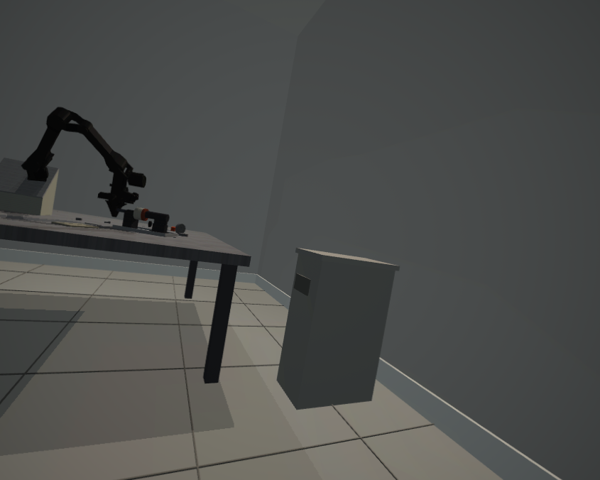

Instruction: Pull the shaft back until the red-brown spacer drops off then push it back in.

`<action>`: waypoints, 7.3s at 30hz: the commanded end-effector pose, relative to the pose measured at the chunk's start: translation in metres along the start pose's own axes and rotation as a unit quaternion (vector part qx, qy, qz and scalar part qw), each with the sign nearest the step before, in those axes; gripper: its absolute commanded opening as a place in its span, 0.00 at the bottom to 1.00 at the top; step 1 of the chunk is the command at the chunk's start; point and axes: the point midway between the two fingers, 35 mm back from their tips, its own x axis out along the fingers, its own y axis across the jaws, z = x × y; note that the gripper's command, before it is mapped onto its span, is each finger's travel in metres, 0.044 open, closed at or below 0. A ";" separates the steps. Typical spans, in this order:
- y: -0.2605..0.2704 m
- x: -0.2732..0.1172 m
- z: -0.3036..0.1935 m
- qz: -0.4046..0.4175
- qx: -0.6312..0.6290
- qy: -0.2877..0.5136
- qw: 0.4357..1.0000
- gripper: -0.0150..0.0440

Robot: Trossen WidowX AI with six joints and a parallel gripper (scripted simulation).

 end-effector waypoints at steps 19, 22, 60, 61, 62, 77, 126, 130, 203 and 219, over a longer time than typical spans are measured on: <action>0.000 0.000 -0.004 -0.001 0.001 0.001 1.000 0.25; 0.000 0.000 -0.004 -0.001 0.001 0.001 1.000 0.25; 0.000 0.000 -0.008 -0.001 0.001 0.001 1.000 0.25; 0.000 0.000 -0.008 -0.001 0.001 0.001 1.000 0.25; 0.000 0.000 -0.008 -0.001 0.001 0.001 1.000 0.25; 0.000 0.000 -0.010 -0.001 0.001 0.001 1.000 0.25; 0.000 0.000 -0.016 -0.001 0.001 0.001 1.000 0.25; 0.000 0.000 -0.016 -0.001 0.001 0.001 1.000 0.25; 0.000 0.000 -0.024 -0.001 0.000 0.001 1.000 0.25; 0.000 0.000 -0.026 -0.001 0.000 0.002 1.000 0.25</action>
